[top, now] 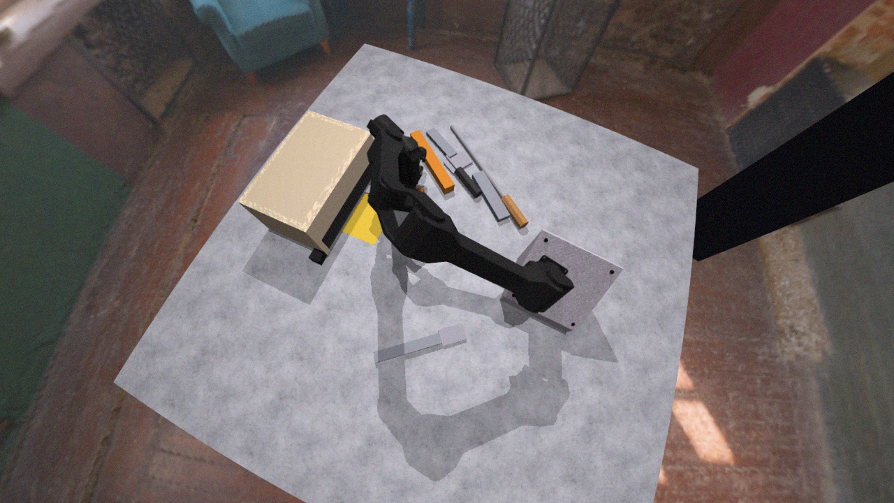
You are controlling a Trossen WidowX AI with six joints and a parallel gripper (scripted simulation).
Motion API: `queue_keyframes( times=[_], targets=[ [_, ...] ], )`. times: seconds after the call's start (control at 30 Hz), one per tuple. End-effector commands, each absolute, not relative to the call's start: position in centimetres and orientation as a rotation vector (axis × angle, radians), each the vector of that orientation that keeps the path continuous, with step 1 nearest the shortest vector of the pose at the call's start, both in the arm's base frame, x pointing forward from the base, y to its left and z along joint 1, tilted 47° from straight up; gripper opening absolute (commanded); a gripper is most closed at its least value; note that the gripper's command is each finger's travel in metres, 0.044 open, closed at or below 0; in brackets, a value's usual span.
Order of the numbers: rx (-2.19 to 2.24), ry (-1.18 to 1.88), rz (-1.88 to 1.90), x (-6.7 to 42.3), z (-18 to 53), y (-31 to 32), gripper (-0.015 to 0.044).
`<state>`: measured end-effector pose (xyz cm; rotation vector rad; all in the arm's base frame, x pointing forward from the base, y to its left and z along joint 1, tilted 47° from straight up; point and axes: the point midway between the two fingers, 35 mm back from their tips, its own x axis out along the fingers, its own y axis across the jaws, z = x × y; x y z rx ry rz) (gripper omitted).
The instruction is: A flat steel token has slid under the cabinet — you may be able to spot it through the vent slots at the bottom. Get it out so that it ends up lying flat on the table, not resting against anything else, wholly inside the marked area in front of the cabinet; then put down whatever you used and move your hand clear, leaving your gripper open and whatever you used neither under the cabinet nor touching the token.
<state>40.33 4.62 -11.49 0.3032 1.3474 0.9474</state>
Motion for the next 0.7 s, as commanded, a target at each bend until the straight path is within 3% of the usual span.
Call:
queue_keyframes(
  times=[0.0, 0.67],
  targets=[
    [0.306, 1.348, 0.944, 40.87, -11.46, 4.7, 0.0],
    [0.306, 1.347, 0.944, 41.55, -11.23, 5.21, 0.0]
  ],
)
